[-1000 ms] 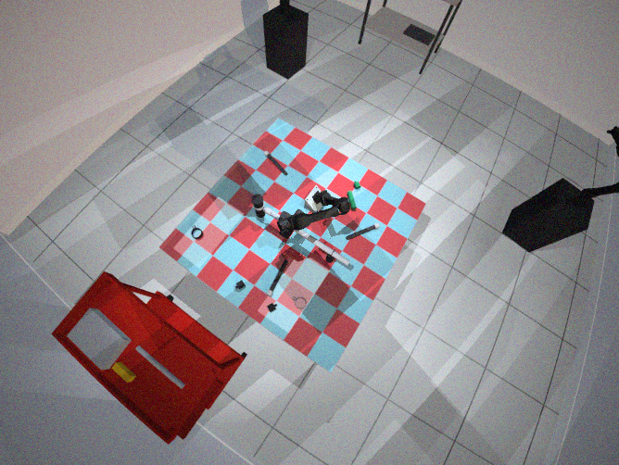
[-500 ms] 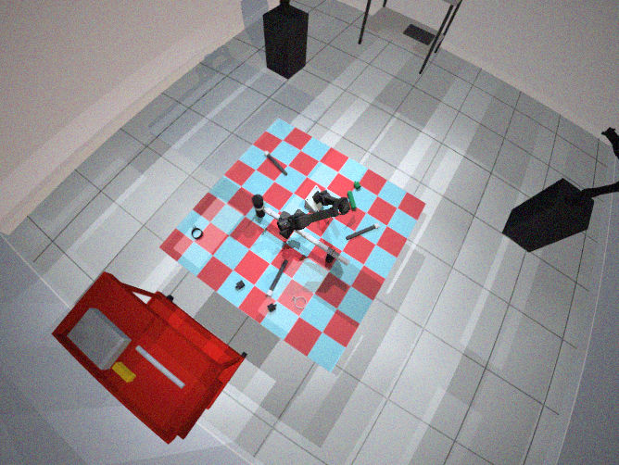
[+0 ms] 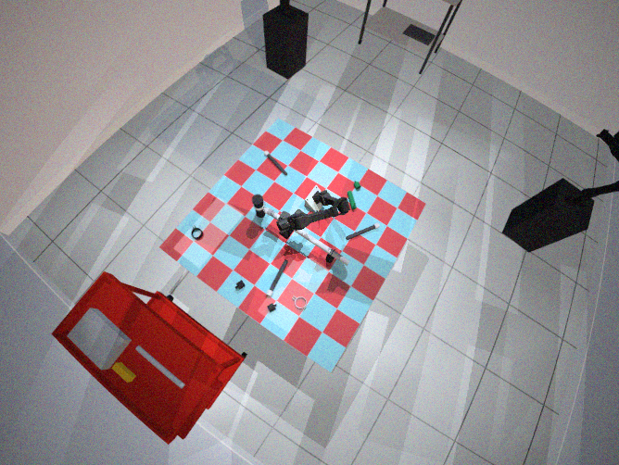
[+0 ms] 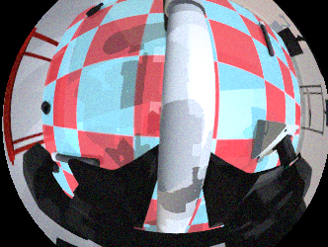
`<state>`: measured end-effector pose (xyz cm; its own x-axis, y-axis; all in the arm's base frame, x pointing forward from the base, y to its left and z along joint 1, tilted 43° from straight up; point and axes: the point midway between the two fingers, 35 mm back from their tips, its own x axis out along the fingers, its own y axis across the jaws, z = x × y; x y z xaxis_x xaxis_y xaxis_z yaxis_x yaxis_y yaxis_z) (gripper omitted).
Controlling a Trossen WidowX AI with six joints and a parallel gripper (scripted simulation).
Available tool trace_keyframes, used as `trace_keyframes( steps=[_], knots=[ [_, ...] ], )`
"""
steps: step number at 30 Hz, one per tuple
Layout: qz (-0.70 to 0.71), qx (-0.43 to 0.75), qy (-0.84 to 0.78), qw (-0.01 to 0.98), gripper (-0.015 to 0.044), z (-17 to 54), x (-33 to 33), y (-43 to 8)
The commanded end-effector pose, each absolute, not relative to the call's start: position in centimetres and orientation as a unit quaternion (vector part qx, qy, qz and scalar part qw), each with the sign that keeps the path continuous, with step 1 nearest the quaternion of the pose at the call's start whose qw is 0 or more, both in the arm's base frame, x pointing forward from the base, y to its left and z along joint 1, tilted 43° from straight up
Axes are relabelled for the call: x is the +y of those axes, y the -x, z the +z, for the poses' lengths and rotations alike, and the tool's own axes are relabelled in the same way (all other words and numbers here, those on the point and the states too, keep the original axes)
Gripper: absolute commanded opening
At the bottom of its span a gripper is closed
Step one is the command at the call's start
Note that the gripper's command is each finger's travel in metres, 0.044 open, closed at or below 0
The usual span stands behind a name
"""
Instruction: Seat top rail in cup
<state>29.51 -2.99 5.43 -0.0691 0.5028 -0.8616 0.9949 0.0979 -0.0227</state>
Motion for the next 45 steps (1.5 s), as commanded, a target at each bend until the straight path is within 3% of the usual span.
trace_keyframes(
  steps=[1,45],
  knots=[
    [-0.343,0.639,-0.580,0.370,0.0000,5.44,-3.78,-29.84],
    [-0.340,0.649,-0.578,0.359,0.0000,5.21,-3.79,-29.75]
  ],
)
